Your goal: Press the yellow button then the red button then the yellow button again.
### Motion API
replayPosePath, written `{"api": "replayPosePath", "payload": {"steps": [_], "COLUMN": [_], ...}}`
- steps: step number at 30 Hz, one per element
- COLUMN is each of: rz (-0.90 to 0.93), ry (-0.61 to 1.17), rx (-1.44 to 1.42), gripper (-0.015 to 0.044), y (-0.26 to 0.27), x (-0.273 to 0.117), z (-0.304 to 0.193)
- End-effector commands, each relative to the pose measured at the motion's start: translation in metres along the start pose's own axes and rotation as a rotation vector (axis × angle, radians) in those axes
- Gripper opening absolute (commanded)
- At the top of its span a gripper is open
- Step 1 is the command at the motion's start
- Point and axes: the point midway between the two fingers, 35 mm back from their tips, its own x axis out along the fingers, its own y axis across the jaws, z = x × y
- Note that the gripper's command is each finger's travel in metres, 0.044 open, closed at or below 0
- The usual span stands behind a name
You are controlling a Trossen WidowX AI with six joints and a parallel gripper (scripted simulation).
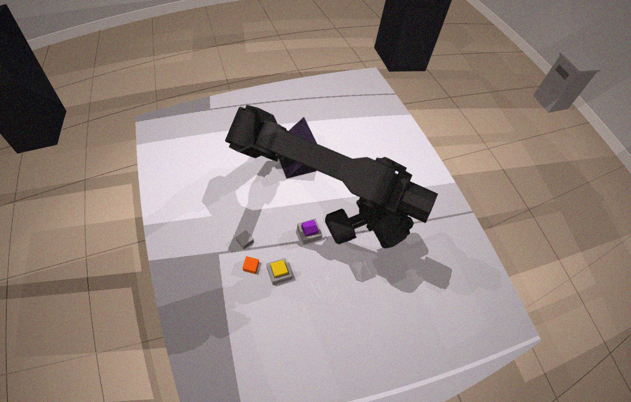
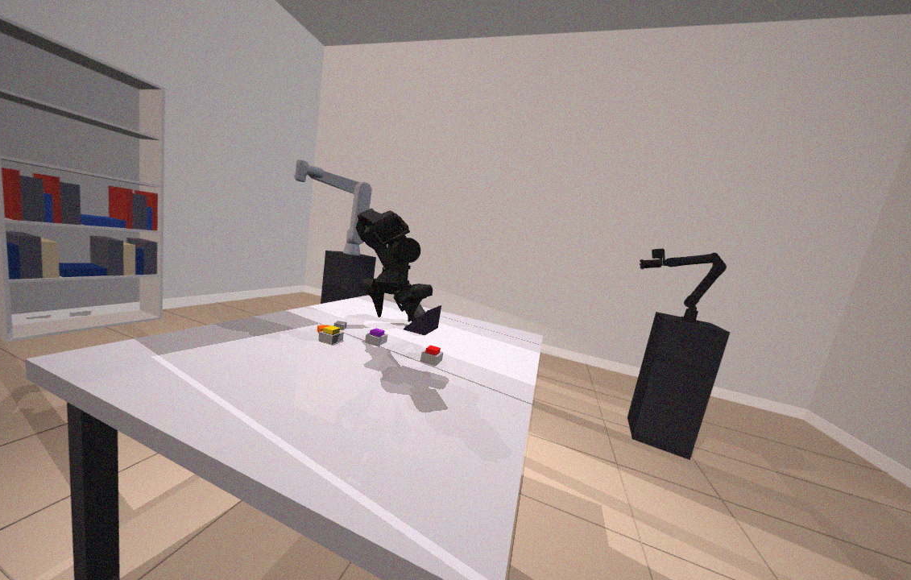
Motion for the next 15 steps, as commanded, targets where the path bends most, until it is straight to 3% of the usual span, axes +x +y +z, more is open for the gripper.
{"api": "replayPosePath", "payload": {"steps": [1, 7, 15], "rz": [-0.015, -0.062, -0.071], "ry": [0.013, 0.02, 0.02], "rx": [0.016, 0.052, 0.058], "gripper": [0.04, 0.04, 0.04], "y": [0.062, 0.136, 0.146], "x": [-0.006, -0.005, -0.004], "z": [-0.019, -0.061, -0.068]}}
